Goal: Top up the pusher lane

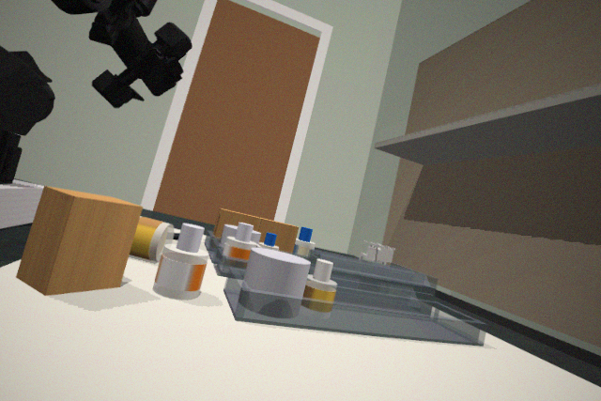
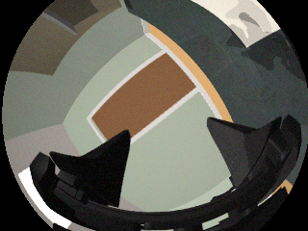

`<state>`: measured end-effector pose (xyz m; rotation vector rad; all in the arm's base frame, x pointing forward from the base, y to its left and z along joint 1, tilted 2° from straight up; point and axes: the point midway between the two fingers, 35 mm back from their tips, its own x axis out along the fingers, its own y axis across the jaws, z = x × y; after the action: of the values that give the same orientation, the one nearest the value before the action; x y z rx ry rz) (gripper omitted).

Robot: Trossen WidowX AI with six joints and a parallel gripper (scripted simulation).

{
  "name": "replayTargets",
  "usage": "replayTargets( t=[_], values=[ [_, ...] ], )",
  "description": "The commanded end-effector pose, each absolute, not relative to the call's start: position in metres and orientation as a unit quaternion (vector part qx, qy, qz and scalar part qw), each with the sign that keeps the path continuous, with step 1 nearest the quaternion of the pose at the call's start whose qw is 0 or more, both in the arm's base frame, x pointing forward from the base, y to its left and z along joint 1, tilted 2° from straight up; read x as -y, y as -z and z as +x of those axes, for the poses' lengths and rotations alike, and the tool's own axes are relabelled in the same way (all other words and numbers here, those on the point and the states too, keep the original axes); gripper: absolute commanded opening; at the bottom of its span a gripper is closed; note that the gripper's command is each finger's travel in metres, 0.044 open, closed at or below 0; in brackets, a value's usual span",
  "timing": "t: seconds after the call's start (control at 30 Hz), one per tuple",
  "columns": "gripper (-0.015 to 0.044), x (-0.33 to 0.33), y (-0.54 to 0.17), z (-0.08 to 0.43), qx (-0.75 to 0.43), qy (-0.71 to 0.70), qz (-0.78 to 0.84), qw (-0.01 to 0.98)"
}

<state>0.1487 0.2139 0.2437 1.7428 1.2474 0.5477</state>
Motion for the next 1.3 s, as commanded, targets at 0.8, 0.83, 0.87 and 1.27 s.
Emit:
replayTargets(
  t=[0.8, 0.83, 0.87, 1.27],
  values=[
    [0.0440, -0.014, -0.153, 0.302, -0.454, 0.084, 0.322, 0.826],
    [0.0440, -0.005, -0.150, 0.302, -0.463, 0.091, 0.306, 0.827],
    [0.0440, 0.004, -0.147, 0.302, -0.471, 0.098, 0.290, 0.827],
    [0.0440, 0.108, -0.112, 0.274, -0.604, 0.129, 0.131, 0.776]
  ],
)
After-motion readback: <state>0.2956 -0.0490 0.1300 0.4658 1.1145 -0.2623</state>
